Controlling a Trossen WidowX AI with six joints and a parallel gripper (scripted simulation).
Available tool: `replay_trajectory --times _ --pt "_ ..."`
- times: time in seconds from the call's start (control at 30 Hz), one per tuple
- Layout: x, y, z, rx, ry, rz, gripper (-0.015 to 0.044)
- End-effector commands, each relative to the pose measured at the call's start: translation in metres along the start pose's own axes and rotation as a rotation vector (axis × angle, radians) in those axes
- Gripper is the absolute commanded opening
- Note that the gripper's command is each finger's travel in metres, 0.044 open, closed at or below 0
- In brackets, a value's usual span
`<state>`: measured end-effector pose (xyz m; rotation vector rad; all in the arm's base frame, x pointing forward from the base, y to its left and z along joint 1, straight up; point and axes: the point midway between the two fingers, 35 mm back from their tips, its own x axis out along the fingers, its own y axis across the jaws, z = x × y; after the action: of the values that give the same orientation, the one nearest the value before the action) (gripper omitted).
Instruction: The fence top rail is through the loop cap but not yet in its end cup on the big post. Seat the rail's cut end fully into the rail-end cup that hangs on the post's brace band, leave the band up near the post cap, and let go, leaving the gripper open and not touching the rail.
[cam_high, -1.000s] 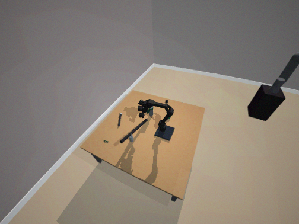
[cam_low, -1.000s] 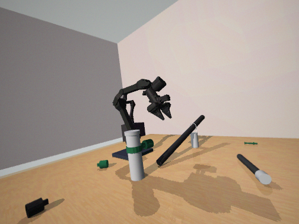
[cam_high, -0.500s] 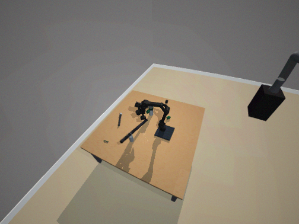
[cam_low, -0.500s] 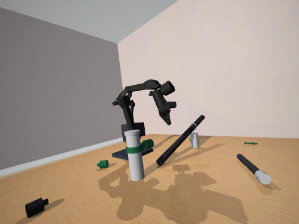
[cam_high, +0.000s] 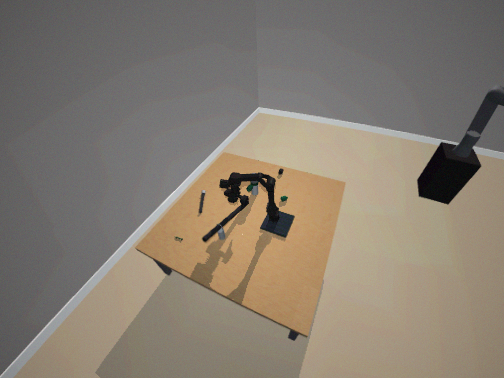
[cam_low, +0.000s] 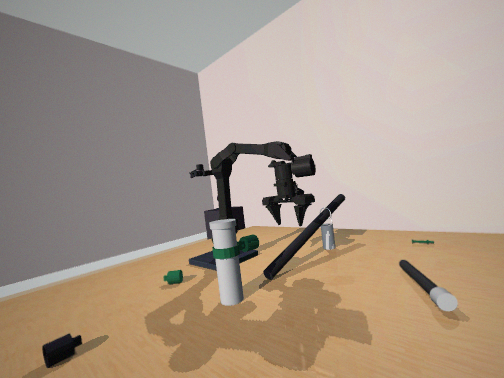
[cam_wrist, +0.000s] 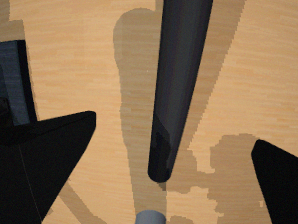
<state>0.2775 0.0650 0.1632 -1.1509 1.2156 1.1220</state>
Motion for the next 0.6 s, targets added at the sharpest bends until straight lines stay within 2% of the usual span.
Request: replay_trajectory --times 0.0,0.13,0.3,0.57 --pt "-0.001 -0.002 0.001 -0.047 0.004 0.002 0.0440" --pt "0.004 -0.003 0.001 -0.047 0.004 0.002 0.0440" --pt "0.032 -0.002 0.001 -0.047 0.004 0.002 0.0440" --pt "0.047 -0.002 0.001 -0.047 0.004 0.002 0.0440"
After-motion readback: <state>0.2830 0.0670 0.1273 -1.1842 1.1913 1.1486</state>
